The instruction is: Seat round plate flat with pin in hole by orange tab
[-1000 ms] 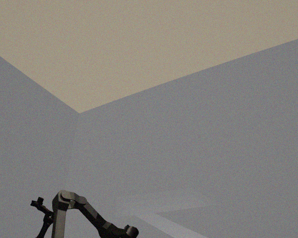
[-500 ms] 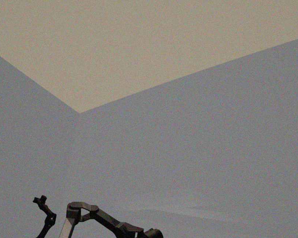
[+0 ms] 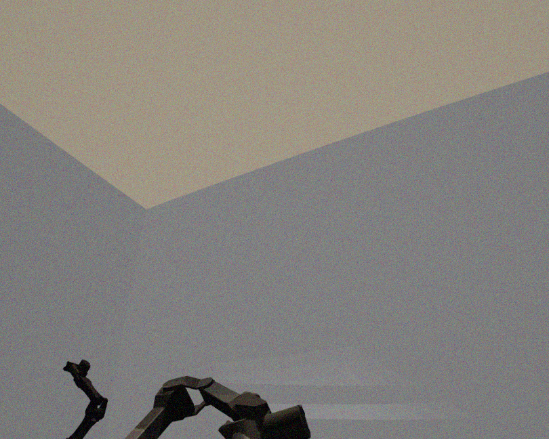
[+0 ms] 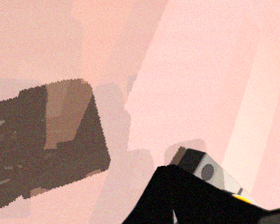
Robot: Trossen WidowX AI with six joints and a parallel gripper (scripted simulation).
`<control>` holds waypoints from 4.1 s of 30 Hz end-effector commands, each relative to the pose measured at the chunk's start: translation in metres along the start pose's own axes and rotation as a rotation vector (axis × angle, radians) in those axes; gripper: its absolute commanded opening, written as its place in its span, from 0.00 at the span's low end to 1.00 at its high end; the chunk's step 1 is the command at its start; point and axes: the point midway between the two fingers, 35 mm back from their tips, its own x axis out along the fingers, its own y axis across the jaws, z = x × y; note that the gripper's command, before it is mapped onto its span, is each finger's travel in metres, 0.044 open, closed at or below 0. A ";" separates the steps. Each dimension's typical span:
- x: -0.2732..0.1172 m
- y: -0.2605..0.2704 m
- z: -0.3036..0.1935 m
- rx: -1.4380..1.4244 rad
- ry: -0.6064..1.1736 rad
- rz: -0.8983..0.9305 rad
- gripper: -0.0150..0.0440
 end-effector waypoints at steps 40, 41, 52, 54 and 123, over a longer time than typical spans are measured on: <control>0.040 -0.079 -0.156 0.472 0.255 0.414 0.25; 0.040 -0.080 -0.155 0.472 0.255 0.414 0.25; 0.047 -0.091 -0.149 0.472 0.254 0.414 0.25; 0.048 -0.092 -0.147 0.472 0.254 0.414 0.25; 0.061 -0.108 -0.096 0.470 0.252 0.414 0.25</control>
